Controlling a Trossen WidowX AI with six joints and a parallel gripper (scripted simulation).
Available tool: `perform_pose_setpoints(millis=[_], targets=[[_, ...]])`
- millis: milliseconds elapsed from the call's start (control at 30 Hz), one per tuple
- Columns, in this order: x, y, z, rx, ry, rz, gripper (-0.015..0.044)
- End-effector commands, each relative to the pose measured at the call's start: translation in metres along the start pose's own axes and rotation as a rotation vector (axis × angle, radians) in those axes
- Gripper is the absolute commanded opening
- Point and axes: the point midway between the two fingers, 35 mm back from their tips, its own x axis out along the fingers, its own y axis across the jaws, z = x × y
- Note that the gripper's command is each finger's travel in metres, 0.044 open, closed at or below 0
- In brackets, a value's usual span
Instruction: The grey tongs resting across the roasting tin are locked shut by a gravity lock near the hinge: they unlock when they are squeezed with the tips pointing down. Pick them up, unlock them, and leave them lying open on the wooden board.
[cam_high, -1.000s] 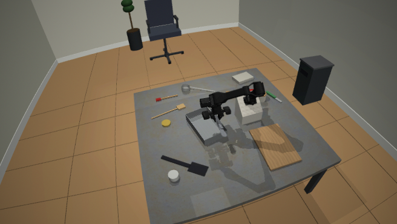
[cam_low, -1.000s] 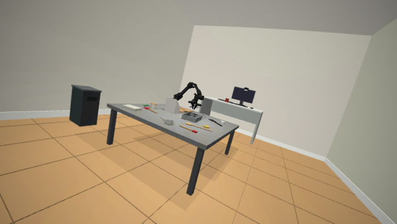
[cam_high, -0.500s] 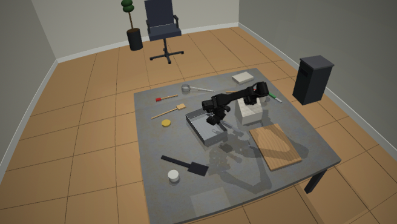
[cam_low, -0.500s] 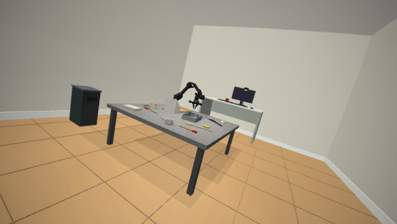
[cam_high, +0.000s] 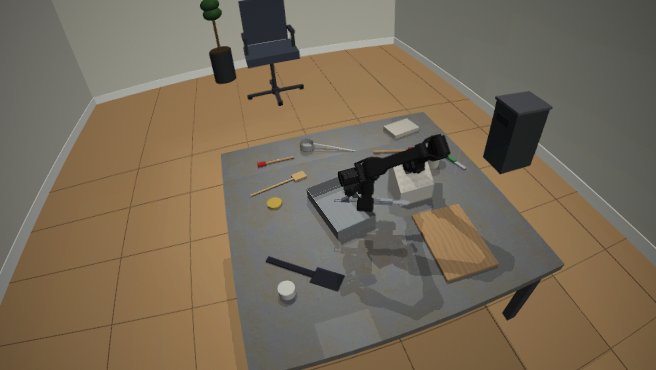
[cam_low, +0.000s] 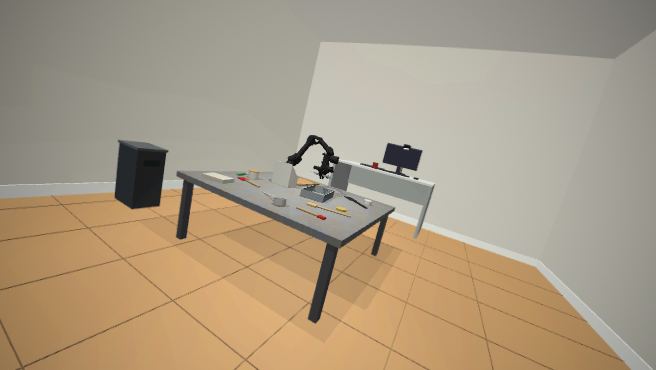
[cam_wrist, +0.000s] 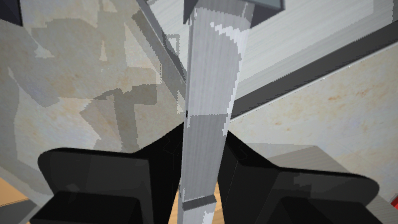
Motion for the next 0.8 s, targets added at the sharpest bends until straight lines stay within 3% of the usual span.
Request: perform_pose_setpoints(millis=[0, 767], targets=[[-0.004, 0.007, -0.005, -0.176, -0.008, -0.001, -0.015], [-0.015, 0.034, -0.038, -1.098, -0.01, 0.0, -0.015]])
